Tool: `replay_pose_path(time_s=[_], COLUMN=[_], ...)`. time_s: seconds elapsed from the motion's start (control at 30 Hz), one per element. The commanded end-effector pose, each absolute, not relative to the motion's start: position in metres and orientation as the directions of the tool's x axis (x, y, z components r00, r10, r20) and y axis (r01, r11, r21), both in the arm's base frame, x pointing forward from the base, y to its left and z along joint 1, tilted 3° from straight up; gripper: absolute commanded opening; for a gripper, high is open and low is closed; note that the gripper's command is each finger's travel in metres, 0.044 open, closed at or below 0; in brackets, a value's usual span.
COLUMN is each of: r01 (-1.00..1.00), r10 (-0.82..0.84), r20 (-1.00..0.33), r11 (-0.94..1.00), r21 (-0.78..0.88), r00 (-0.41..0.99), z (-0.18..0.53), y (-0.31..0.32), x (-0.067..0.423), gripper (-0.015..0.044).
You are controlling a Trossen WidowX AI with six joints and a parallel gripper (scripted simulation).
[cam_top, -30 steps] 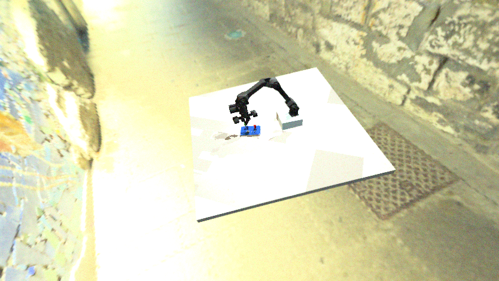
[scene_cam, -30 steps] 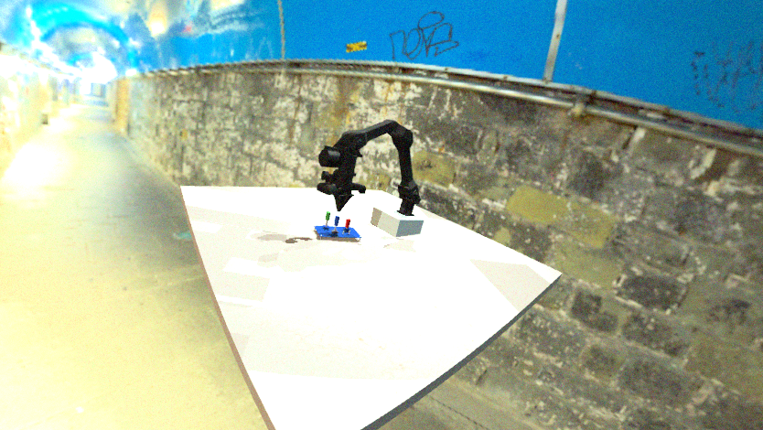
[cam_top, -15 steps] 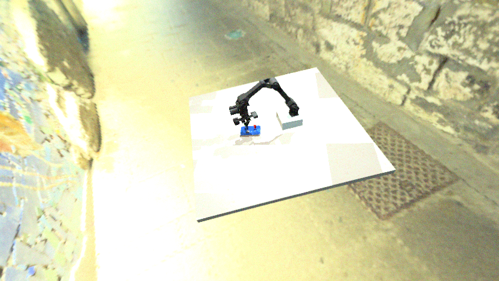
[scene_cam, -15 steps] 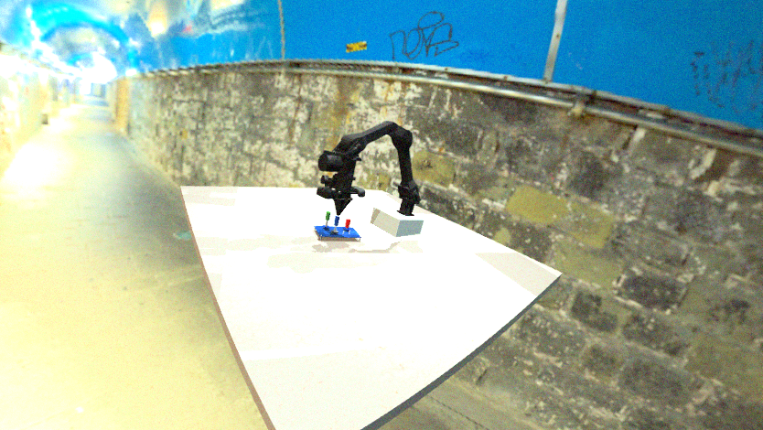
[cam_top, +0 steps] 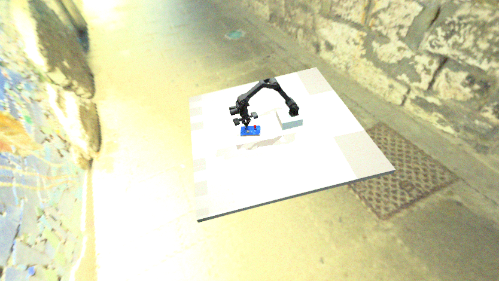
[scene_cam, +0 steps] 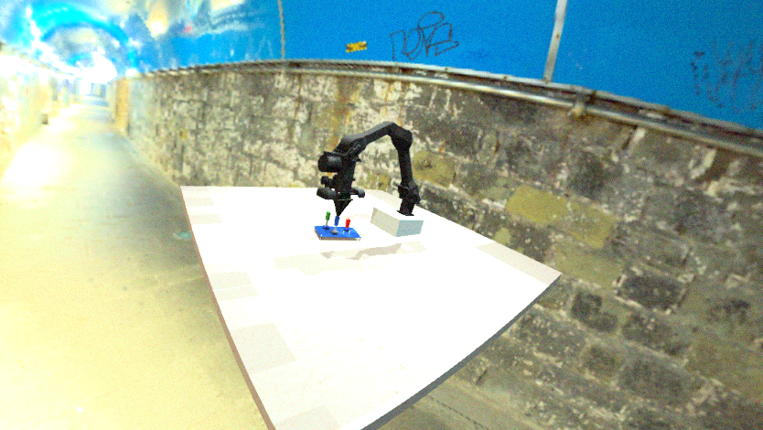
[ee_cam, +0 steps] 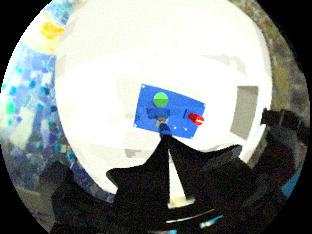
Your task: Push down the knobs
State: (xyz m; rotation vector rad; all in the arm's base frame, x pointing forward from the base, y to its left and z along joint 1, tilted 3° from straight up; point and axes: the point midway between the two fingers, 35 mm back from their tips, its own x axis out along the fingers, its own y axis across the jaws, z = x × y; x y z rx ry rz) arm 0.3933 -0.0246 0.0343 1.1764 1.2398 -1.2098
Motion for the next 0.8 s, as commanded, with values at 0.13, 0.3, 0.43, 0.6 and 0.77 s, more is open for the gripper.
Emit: replay_pose_path(time_s=[0.13,0.3,0.43,0.6,0.77], r01=[0.999,0.999,0.999,0.999,0.999], r10=[-0.007,-0.007,-0.007,-0.007,-0.007], r20=[-1.000,-1.000,-1.000,-1.000,-1.000], r11=[0.022,0.022,0.022,0.022,0.022], r21=[-0.026,-0.026,-0.026,-0.026,-0.026], r00=[-0.026,-0.026,-0.026,-0.026,-0.026], z=[0.0316,0.0302,0.0311,0.0314,0.0314], y=[-0.0256,-0.0256,-0.0256,-0.0256,-0.0256], x=[0.3933,0.3932,0.3933,0.3933,0.3933], gripper=[0.0000,0.0000,0.0000,0.0000,0.0000])
